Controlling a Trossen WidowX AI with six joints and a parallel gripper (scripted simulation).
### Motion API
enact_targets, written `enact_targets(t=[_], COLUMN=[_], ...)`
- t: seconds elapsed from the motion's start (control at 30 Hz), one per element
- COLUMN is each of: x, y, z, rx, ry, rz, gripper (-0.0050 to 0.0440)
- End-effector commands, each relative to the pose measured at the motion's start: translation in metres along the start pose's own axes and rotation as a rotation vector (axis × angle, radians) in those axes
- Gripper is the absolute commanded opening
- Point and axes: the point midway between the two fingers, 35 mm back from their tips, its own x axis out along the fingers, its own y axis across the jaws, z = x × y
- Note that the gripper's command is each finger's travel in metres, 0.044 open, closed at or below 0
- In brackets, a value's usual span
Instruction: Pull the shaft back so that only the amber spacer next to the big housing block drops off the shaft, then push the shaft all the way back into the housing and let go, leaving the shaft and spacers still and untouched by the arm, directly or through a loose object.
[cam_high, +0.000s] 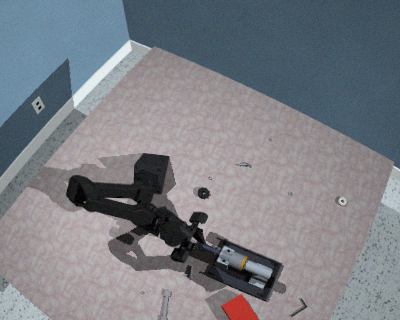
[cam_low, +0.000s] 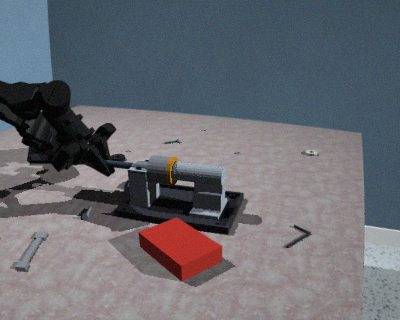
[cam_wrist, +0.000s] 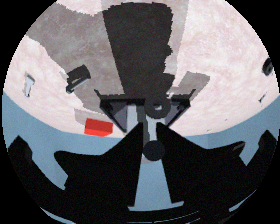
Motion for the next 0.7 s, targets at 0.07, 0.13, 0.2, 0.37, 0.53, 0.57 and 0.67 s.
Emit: enact_targets(t=[0.07,0.13,0.2,0.37,0.53,0.57,0.67], x=[-0.0008,-0.0008,-0.001,-0.0013,-0.0015,-0.0015,-0.0018], y=[0.0003,0.0003,0.0003,0.0003,0.0003,0.0003,0.0003], z=[0.0003,0.0004,0.0006,0.0008,0.0011,0.0011,0.0013], rx=[-0.002,-0.002,-0.002,-0.002,-0.002,-0.002,-0.002], ry=[0.002,0.002,0.002,0.002,0.002,0.002,0.002], rz=[0.001,0.001,0.001,0.001,0.001,0.001,0.001], gripper=[0.0,0.0,0.0,0.0,0.0,0.0,0.0])
